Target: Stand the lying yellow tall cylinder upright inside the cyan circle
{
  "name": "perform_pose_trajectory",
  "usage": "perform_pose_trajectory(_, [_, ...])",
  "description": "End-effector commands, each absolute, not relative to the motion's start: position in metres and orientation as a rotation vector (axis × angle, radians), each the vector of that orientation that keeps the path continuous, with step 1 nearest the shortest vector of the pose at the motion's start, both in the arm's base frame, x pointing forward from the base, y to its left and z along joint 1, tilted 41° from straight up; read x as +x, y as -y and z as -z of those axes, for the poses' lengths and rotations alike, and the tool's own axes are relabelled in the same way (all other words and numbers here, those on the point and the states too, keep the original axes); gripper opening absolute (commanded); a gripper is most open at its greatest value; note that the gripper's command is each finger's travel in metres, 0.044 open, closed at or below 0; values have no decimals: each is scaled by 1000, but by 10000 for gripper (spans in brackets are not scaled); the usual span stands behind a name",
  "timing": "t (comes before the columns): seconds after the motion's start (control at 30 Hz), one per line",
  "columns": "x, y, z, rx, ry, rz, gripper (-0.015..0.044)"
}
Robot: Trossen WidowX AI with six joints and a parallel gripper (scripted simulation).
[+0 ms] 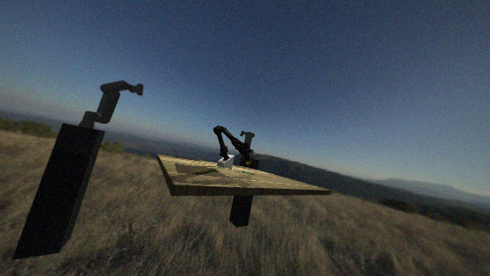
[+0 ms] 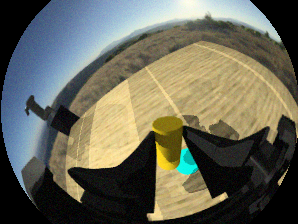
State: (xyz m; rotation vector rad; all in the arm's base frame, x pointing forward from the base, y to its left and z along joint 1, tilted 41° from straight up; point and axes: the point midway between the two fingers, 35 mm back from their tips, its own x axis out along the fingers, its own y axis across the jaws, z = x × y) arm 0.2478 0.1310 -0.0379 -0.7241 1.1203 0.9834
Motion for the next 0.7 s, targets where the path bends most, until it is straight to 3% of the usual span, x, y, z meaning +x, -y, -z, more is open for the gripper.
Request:
perform_pose_trajectory(0.0, [247, -130, 35, -715, -1076, -999, 105])
perform_pose_trajectory(0.67, [247, -128, 27, -687, -916, -1040, 105])
